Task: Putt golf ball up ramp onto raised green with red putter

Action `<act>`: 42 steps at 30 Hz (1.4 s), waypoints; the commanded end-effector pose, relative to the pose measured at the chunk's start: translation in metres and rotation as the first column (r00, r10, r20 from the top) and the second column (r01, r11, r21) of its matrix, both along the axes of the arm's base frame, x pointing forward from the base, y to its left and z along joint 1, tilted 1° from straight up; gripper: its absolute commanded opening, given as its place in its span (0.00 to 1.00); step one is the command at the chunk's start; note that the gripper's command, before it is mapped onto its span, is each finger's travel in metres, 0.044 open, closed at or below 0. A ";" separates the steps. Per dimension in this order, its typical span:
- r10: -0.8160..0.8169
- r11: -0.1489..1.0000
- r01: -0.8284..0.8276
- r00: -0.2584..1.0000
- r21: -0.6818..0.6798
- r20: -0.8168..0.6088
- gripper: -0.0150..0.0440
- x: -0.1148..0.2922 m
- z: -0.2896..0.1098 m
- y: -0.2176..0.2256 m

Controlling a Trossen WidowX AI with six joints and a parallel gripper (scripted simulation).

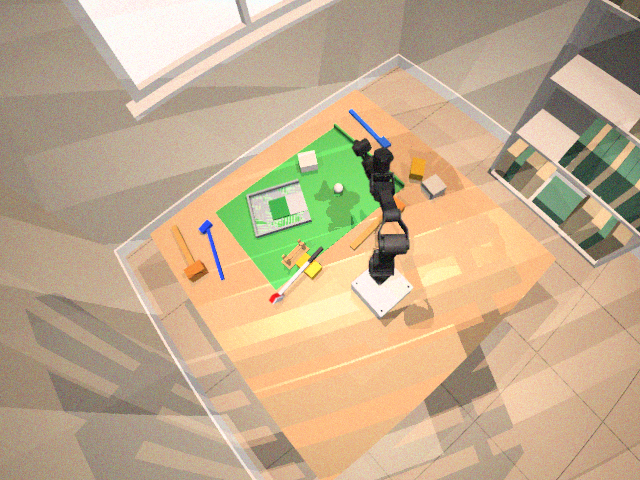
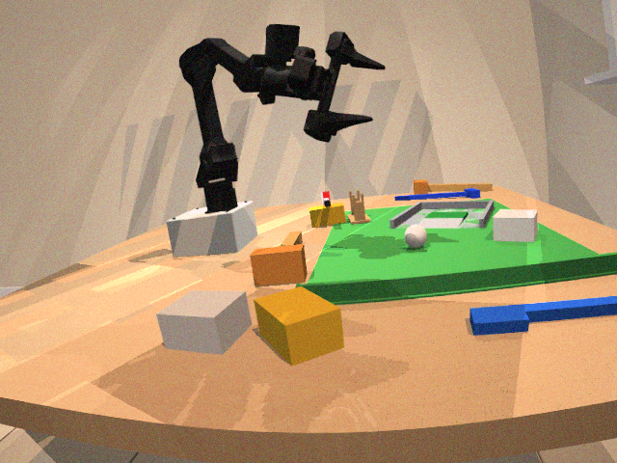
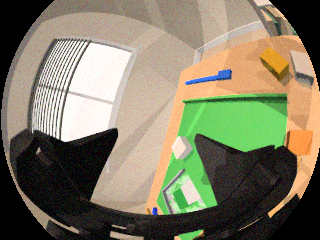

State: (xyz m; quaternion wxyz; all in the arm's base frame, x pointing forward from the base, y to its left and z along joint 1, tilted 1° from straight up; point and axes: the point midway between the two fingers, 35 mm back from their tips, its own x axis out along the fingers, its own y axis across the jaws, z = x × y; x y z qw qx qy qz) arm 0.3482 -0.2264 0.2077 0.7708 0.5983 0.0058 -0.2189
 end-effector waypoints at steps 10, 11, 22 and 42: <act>0.440 0.469 -0.812 0.555 -0.347 -0.706 1.00 0.023 -0.093 0.145; 0.446 0.397 -0.852 0.504 -0.341 -0.739 1.00 0.021 -0.098 0.155; 0.284 -0.502 -0.859 -0.059 -0.096 -0.957 1.00 -0.027 -0.142 0.249; -0.134 -0.984 -0.072 -0.324 0.166 -0.937 1.00 -0.105 -0.161 0.316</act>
